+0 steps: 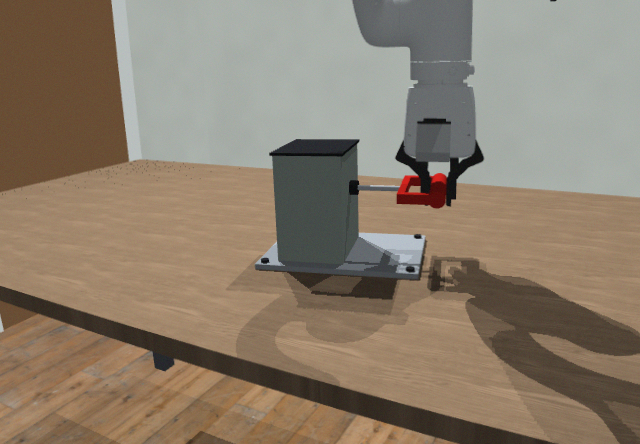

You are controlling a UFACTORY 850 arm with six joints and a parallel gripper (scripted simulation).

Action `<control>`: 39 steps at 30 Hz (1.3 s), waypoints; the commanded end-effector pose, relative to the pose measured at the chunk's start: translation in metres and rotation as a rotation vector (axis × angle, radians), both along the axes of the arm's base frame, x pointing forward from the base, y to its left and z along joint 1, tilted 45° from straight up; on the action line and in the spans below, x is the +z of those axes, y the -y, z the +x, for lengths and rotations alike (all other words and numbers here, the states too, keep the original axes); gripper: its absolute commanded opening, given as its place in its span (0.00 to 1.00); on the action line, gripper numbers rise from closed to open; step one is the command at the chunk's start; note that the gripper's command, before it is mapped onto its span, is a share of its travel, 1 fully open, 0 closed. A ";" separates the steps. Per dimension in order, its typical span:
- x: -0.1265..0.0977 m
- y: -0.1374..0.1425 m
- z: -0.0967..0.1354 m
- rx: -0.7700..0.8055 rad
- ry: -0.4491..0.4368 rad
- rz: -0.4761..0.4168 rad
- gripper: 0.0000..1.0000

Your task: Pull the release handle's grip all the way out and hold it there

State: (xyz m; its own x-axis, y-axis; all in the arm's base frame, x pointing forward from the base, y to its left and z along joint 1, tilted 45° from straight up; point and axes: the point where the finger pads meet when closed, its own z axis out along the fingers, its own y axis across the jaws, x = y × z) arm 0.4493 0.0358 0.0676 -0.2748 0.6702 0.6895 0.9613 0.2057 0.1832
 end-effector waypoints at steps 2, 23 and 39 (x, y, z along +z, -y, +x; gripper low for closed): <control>-0.001 0.002 -0.005 0.000 0.001 0.000 0.00; -0.002 0.003 -0.010 0.000 0.001 0.000 0.00; -0.002 0.003 -0.010 0.000 0.001 0.000 0.00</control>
State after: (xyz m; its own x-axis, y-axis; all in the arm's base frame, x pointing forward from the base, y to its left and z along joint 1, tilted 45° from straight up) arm 0.4393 0.0336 0.0657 -0.2747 0.6702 0.6894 0.9613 0.2054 0.1834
